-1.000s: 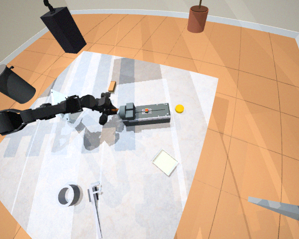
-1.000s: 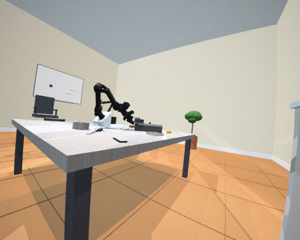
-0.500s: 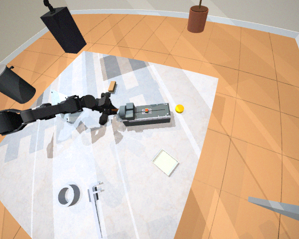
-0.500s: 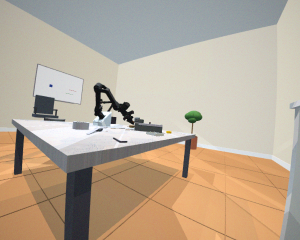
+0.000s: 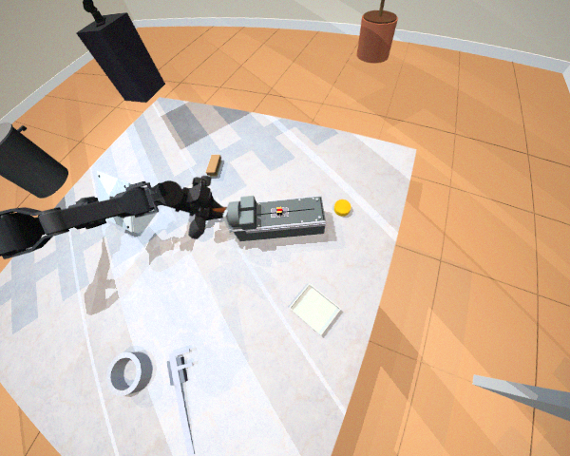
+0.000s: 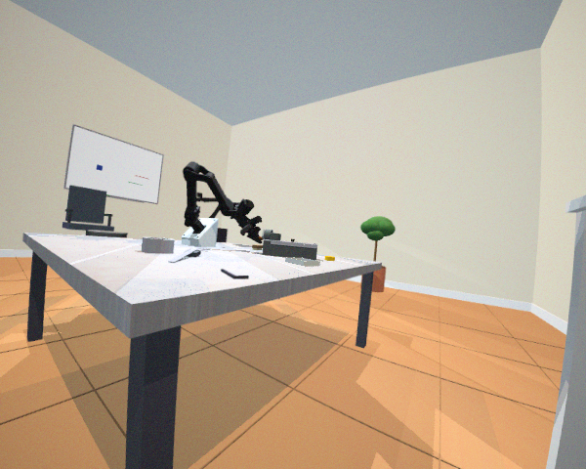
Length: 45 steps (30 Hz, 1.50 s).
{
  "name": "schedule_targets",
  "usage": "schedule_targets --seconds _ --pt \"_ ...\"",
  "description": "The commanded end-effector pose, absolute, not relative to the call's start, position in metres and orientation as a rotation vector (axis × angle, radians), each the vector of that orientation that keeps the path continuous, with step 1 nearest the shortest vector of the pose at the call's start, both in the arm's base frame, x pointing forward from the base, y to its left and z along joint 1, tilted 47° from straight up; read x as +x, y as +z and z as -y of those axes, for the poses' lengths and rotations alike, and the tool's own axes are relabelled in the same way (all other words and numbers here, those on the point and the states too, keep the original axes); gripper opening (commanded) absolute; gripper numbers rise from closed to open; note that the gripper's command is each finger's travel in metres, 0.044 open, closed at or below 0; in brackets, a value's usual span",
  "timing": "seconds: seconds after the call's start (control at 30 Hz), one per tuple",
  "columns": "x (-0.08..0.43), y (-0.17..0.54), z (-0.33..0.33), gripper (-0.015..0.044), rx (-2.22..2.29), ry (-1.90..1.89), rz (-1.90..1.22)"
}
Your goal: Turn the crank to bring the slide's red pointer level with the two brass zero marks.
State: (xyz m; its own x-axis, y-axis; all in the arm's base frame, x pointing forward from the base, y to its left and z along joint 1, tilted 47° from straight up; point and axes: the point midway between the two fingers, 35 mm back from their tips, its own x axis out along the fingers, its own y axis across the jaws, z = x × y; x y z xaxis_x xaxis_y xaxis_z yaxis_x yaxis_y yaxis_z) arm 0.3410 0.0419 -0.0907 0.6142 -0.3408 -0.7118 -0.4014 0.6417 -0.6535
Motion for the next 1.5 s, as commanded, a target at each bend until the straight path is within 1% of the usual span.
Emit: schedule_targets --seconds 0.0,0.07,0.63,1.13,1.47 --pt "0.341 -0.091 -0.042 0.0000 -0.909 0.041 -0.944" --pt "0.341 -0.091 -0.042 0.0000 -0.909 0.041 -0.944" --pt "0.341 -0.091 -0.042 0.0440 -0.909 0.041 -0.944" --pt "0.345 -0.054 -0.083 0.0440 -0.907 0.044 -0.945" --pt "0.347 -0.003 -0.142 0.0440 -0.910 0.058 -0.955"
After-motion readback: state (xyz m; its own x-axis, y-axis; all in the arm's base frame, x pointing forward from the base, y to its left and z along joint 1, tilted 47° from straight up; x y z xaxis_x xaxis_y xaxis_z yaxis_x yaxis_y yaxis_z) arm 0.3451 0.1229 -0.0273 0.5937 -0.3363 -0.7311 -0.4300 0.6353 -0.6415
